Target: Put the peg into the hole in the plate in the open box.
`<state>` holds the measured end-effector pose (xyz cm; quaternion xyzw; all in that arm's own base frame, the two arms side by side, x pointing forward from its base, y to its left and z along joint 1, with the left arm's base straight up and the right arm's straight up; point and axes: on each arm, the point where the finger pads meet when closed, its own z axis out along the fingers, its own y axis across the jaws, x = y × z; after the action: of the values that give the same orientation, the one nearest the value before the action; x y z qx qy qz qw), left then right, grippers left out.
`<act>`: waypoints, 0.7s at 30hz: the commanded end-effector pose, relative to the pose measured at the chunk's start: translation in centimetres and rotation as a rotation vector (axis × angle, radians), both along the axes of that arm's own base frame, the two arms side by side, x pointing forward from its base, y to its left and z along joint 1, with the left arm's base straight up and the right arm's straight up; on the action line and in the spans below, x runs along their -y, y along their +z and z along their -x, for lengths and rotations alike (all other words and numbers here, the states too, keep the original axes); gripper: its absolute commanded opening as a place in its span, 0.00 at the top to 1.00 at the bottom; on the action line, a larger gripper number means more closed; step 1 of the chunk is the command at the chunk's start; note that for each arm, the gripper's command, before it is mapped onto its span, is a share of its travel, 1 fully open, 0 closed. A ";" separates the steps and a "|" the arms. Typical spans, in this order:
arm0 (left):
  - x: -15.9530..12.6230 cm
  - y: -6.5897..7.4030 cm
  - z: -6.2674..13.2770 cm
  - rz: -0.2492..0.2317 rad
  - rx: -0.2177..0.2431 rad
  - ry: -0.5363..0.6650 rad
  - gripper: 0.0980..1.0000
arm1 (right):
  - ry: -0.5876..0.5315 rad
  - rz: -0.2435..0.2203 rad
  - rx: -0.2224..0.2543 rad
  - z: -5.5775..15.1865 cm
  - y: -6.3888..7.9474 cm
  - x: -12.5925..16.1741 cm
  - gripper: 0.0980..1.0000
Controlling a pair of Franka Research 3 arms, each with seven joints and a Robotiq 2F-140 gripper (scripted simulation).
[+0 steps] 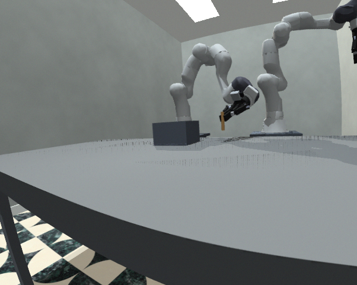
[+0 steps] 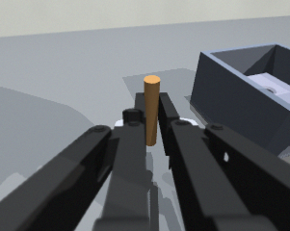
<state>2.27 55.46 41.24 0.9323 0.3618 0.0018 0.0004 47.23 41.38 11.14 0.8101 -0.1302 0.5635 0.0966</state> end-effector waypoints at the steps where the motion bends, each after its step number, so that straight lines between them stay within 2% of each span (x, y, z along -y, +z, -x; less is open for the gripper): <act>1: 0.0 0.1 0.1 0.001 -0.004 0.006 0.00 | -0.002 -0.008 0.008 0.0 0.1 0.0 1.00; 16: 0.0 0.1 0.1 0.001 -0.004 0.006 0.00 | -0.002 -0.008 0.008 0.0 0.0 0.0 1.00; 21: 0.0 0.1 0.1 0.001 -0.004 0.006 0.00 | -0.002 -0.008 0.008 0.0 -0.4 0.0 1.00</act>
<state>2.27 55.46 41.24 0.9323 0.3618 0.0018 0.0004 47.24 41.32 10.94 0.8093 -0.1321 0.5643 0.0960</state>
